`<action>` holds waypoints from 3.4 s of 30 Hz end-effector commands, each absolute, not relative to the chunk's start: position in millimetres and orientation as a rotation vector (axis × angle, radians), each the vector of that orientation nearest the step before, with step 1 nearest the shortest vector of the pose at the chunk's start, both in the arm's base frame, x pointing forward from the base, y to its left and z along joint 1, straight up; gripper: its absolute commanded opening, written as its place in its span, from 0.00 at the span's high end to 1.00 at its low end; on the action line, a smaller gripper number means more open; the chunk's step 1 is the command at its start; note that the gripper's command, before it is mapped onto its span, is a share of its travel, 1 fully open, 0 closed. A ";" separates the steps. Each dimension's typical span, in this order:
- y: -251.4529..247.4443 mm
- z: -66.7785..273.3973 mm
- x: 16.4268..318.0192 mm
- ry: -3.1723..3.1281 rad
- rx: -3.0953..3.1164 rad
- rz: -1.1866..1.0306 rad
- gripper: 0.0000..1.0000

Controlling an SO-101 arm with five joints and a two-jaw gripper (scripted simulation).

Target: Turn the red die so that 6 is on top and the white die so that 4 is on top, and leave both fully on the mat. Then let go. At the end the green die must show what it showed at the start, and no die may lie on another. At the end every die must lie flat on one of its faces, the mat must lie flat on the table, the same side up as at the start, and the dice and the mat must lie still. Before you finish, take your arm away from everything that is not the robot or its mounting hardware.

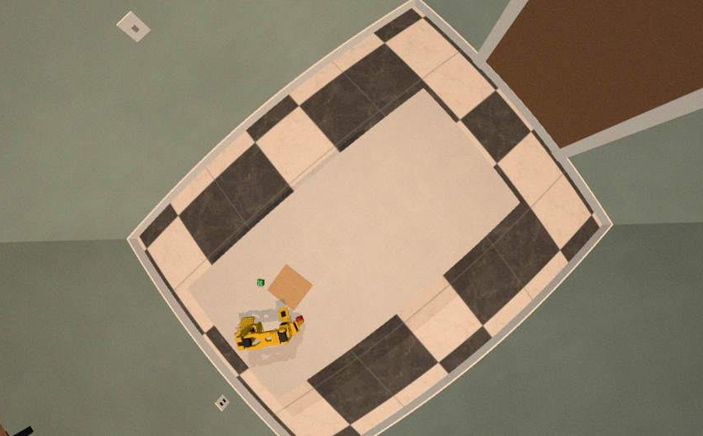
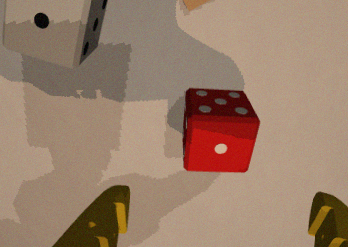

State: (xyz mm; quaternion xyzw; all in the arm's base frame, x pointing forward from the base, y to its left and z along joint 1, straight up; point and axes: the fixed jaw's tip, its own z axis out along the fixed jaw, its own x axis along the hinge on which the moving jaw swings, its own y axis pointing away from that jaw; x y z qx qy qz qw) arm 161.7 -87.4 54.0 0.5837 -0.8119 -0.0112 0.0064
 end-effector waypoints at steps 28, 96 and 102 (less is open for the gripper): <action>-95.4 59.9 169.0 -2.554 1.854 0.049 0.69; -97.9 17.3 175.8 -2.554 1.854 0.049 0.79; -98.7 17.3 178.2 -2.554 1.854 0.049 0.83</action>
